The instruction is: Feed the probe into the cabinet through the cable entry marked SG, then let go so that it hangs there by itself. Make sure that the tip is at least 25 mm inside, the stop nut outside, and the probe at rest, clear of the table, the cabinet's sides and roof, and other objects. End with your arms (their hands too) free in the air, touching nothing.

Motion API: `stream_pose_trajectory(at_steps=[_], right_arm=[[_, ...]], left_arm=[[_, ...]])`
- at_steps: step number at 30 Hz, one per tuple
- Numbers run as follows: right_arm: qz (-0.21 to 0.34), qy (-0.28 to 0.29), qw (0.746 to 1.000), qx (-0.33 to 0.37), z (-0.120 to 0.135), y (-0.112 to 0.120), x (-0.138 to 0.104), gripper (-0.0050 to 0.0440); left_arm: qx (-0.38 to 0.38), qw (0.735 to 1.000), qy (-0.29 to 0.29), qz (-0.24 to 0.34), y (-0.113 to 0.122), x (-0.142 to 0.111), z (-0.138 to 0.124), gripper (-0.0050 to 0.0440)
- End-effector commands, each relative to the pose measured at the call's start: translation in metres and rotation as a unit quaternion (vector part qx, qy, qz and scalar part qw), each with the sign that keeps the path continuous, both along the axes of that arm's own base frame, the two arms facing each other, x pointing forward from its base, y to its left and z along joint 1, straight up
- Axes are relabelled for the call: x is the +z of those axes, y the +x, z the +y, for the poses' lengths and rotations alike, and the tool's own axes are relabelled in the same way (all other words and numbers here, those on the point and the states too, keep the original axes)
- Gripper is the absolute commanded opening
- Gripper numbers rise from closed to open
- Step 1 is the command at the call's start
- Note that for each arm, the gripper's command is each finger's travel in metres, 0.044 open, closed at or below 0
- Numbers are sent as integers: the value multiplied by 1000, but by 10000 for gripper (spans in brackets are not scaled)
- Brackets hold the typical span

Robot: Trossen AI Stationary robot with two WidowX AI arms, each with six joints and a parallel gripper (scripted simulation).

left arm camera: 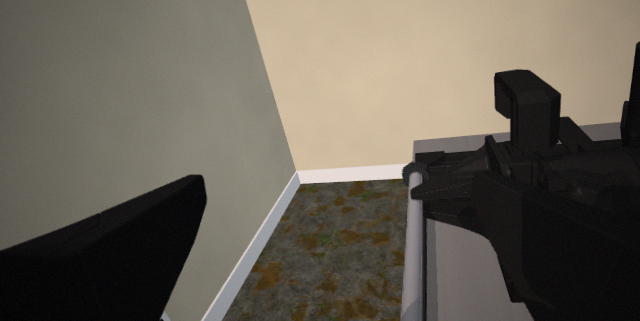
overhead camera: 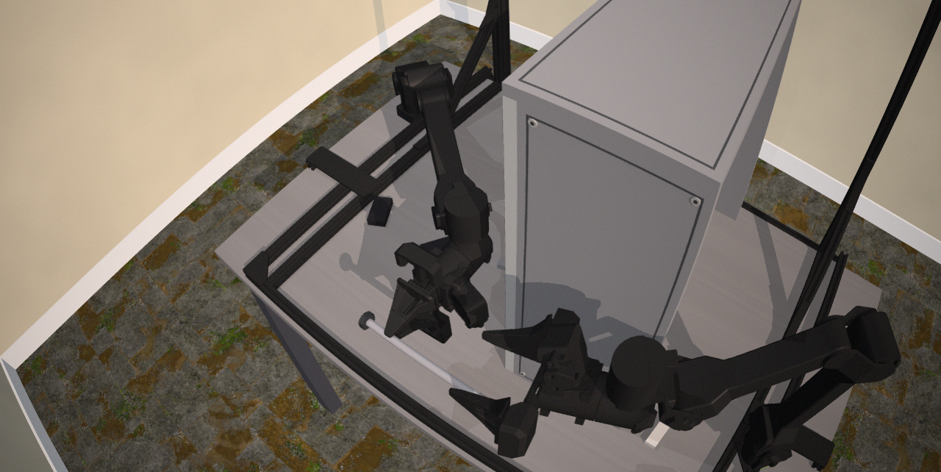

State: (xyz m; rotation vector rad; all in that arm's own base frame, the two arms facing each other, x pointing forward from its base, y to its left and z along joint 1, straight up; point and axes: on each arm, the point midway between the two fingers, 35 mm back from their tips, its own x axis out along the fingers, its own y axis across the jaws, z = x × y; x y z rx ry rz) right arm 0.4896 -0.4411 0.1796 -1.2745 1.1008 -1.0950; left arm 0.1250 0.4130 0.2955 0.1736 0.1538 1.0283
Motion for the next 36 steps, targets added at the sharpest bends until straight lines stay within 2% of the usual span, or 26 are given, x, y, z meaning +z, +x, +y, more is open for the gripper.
stream_pose_trajectory(at_steps=[1, 3, 18, 20, 33, 36], right_arm=[[-1, -2, 1000, -2, 0, 0, 1, 0], [-1, -2, 1000, -2, 0, 0, 1, 0], [-1, -2, 1000, -2, 0, 0, 1, 0], [-1, -2, 1000, -2, 0, 0, 1, 0], [-1, -2, 1000, -2, 0, 0, 1, 0], [-1, -2, 1000, -2, 0, 0, 1, 0]], left_arm=[[-13, 999, 4, 33, 4, -21, 2, 440], [-13, 999, 4, 33, 4, -21, 2, 440], [-63, 982, 82, 161, 18, -63, 0, 440], [-63, 982, 82, 161, 18, -63, 0, 440], [-102, 950, 150, 253, 28, -95, -7, 440], [-101, 945, 164, 263, 25, -96, -6, 440]])
